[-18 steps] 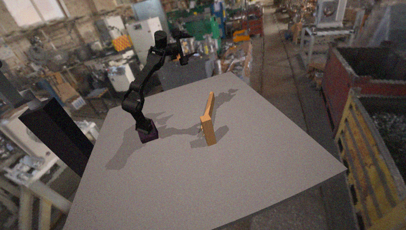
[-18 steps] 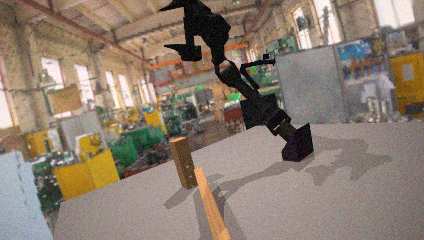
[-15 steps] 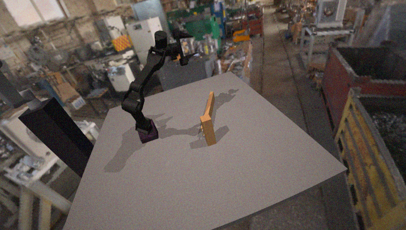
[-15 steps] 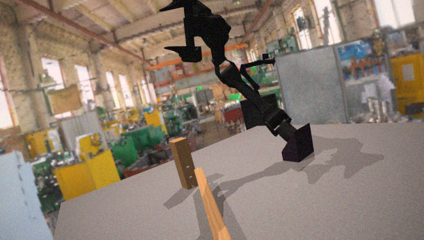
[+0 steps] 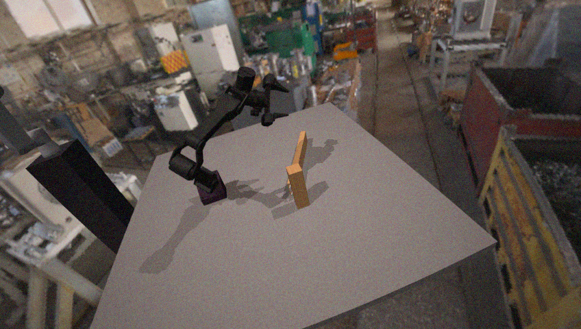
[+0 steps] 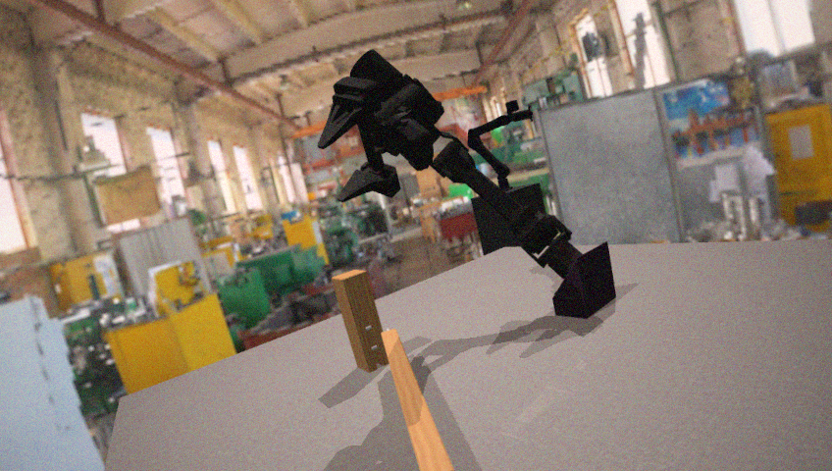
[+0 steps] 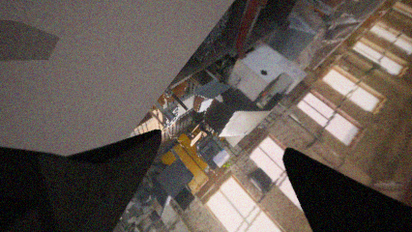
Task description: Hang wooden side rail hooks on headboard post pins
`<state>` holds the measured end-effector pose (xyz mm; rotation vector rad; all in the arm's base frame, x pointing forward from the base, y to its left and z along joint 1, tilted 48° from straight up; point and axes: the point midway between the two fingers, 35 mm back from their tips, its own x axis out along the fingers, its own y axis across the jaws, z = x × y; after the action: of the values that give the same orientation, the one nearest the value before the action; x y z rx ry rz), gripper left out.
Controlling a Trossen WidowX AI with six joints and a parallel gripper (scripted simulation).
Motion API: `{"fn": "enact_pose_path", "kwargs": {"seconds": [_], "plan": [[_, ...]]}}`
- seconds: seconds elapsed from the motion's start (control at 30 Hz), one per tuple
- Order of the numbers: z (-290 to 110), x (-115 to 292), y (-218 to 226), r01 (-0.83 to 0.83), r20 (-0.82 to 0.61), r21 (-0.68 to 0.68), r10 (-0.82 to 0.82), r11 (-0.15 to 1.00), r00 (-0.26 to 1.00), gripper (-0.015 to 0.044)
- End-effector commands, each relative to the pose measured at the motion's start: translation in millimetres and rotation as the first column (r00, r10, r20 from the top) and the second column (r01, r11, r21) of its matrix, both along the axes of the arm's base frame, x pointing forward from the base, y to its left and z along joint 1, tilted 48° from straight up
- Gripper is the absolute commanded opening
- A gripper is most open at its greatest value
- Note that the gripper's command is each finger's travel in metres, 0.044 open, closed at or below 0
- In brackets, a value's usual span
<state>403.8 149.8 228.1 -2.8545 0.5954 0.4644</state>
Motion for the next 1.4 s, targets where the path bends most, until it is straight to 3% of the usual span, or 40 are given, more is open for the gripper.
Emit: {"fn": "enact_pose_path", "kwargs": {"seconds": [0.0, 0.7, 1.37], "plan": [[-8.5, -13.5, -35.7, 0.070, -0.054, -0.066, -0.074, 0.995, 0.996, 0.0440], [-51.5, -128.2, -200.3, 0.313, -0.306, -0.447, -0.472, 0.838, 0.827, 0.0440], [-52.5, -132.6, -204.1, 0.316, -0.312, -0.458, -0.483, 0.831, 0.818, 0.0440]]}}
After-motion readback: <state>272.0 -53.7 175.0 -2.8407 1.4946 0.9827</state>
